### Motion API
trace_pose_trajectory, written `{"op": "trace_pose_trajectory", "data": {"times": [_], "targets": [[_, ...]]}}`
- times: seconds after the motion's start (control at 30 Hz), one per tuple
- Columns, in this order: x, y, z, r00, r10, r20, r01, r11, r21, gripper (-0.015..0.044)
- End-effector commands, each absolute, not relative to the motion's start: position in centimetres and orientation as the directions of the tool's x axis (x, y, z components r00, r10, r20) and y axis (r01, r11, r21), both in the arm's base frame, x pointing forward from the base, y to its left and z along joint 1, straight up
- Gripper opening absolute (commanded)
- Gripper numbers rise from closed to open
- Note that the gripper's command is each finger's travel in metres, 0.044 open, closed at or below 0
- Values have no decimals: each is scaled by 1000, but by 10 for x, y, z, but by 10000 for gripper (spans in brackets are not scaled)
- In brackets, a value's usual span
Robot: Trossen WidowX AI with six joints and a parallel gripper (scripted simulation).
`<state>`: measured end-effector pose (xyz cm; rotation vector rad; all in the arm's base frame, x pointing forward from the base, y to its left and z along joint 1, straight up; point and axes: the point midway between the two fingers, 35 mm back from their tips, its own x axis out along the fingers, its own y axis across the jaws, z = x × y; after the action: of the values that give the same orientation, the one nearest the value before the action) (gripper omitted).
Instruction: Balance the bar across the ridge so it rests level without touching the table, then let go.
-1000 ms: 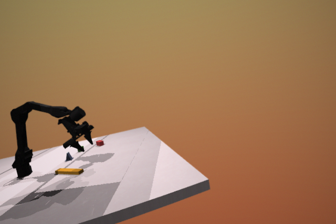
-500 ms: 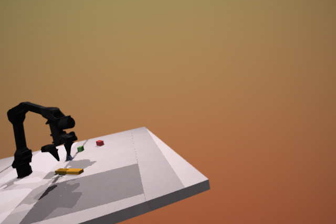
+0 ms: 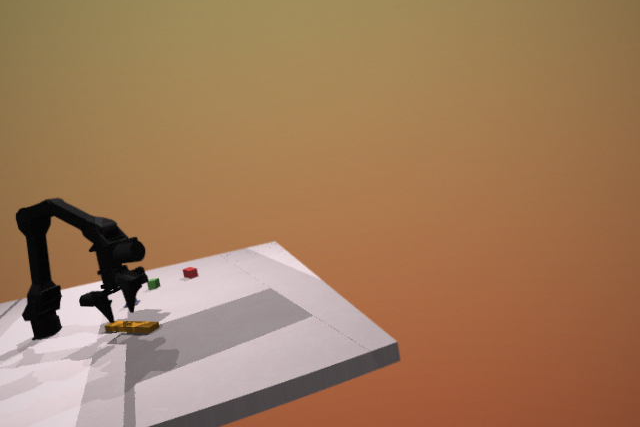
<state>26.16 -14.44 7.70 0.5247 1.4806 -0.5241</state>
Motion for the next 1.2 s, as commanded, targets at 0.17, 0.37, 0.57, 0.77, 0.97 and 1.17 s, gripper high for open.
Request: {"op": "trace_pose_trajectory", "data": {"times": [0.17,0.37,0.57,0.77,0.97,1.17], "targets": [[261,-145,68,23,-13,-1000,619,785,4,315],[261,-145,58,23,-13,-1000,619,785,4,315],[261,-145,48,22,-12,-1000,619,785,4,315],[261,-145,47,22,-12,-1000,619,785,4,315],[261,-145,47,22,-12,-1000,619,785,4,315],[262,-145,49,28,-10,-1000,623,782,9,236]]}}
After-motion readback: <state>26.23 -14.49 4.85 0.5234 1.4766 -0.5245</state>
